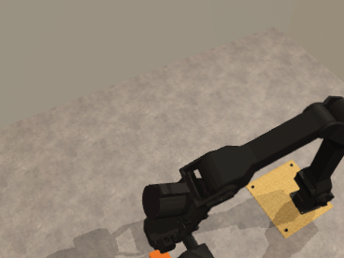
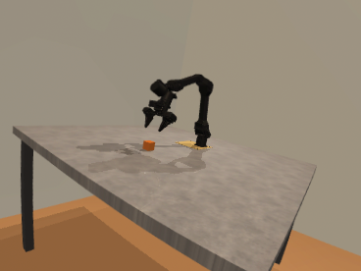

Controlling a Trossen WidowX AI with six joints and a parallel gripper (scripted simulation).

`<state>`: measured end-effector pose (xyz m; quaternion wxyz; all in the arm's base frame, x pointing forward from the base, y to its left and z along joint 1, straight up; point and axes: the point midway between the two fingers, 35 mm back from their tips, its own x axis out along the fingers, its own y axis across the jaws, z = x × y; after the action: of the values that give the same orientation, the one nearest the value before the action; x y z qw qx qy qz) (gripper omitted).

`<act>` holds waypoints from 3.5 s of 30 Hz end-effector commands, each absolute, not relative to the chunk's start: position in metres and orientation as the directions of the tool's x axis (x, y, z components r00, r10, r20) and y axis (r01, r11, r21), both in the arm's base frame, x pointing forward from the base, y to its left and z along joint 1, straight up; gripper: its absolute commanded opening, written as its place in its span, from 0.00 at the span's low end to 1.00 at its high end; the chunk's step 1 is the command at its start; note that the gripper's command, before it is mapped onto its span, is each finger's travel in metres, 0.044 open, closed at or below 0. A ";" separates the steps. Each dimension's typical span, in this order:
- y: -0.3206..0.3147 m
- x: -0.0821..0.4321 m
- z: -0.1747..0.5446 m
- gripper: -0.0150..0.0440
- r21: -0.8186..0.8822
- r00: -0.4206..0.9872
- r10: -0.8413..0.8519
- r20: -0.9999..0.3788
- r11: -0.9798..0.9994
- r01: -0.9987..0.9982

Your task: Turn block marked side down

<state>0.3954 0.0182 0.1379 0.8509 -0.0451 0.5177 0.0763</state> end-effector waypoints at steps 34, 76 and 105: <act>0.022 0.416 0.100 1.00 -0.003 0.036 0.003 -0.999 0.984 -0.178; 0.022 0.417 0.068 0.44 -0.003 0.036 0.003 -0.999 0.984 -0.178; 0.022 0.420 0.093 0.25 0.000 0.169 0.029 -0.985 0.985 -0.174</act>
<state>0.4198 0.0215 0.0916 0.7507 -0.0588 0.6549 0.0645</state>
